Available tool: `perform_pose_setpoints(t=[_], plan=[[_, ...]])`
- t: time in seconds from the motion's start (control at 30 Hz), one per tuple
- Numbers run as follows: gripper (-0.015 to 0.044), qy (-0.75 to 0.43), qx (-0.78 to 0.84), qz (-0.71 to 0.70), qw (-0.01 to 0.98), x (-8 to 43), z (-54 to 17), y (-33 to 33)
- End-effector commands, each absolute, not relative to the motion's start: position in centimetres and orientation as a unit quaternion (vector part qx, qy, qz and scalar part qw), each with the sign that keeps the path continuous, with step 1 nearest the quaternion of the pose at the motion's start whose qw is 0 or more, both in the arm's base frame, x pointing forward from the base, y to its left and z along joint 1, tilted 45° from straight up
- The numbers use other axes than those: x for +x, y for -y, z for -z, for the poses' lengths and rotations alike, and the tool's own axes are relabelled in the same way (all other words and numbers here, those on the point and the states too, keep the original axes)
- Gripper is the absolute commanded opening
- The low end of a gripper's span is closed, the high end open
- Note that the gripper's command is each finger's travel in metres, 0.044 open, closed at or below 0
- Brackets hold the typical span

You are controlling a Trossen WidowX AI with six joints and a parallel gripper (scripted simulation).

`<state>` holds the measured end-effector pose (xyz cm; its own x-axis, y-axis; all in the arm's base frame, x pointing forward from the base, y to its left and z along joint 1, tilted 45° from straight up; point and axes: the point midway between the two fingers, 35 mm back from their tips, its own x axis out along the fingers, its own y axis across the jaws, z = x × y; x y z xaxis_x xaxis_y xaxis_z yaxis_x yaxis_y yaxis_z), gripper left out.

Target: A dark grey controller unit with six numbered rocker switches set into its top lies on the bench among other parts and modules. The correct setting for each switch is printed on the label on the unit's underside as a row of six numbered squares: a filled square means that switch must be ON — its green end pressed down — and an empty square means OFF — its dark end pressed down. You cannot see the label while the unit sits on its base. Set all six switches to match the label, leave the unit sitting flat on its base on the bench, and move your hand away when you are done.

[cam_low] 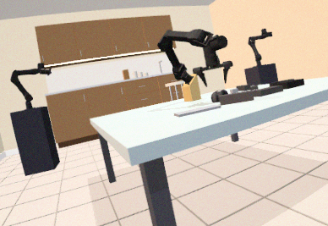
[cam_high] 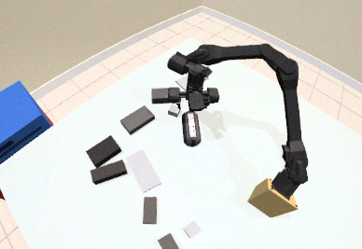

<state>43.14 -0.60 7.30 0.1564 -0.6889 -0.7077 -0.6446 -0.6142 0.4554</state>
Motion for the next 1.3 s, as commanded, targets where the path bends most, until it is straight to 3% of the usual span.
perform_pose_setpoints(t=[0.0, 1.17, 1.27], plan=[[0.044, 0.437, 0.761, 0.479, 0.028, 43.3, -7.0, 0.9], [0.044, 0.436, 0.762, 0.477, 0.029, 44.2, -3.3, 4.8], [0.0361, 0.436, 0.762, 0.477, 0.029, 44.2, -3.3, 4.8]])
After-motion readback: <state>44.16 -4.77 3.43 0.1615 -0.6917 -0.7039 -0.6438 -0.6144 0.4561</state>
